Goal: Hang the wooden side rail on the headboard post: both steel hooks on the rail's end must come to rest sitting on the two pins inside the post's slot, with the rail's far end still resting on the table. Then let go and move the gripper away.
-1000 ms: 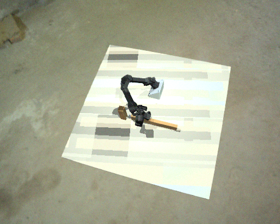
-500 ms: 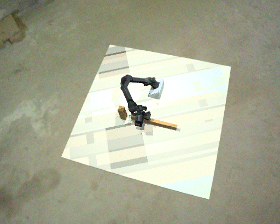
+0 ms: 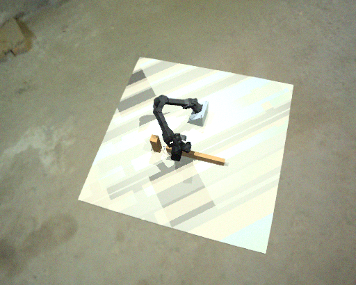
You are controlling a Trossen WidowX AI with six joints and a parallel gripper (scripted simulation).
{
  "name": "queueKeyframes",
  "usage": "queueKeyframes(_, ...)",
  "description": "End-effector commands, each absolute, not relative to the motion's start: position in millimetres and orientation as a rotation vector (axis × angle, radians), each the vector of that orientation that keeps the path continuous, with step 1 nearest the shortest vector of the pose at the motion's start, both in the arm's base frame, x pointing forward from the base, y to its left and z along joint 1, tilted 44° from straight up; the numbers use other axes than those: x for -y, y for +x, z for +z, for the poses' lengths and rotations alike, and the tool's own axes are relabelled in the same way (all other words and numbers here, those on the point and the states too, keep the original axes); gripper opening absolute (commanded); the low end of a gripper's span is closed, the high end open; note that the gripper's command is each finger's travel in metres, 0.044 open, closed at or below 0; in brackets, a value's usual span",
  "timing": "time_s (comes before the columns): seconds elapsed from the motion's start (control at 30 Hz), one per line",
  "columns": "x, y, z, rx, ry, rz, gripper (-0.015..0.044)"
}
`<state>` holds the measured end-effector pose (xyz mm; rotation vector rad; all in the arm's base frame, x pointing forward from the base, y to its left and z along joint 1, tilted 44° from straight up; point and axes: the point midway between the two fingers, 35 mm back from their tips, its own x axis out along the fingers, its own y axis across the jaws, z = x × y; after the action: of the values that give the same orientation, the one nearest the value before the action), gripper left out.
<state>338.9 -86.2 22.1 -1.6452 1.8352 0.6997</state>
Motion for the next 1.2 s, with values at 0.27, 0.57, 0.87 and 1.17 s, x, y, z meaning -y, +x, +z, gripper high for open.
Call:
queueKeyframes(0.27,85.5,339.5,24.6,-1.823,-1.652,0.697,0.0)
queueKeyframes(0.57,86.5,339.4,25.0,-1.823,-1.652,0.697,0.0)
queueKeyframes(0.87,86.8,339.6,26.1,-1.823,-1.652,0.697,0.0)
queueKeyframes(1.17,87.1,340.1,27.3,-1.823,-1.652,0.697,0.0)
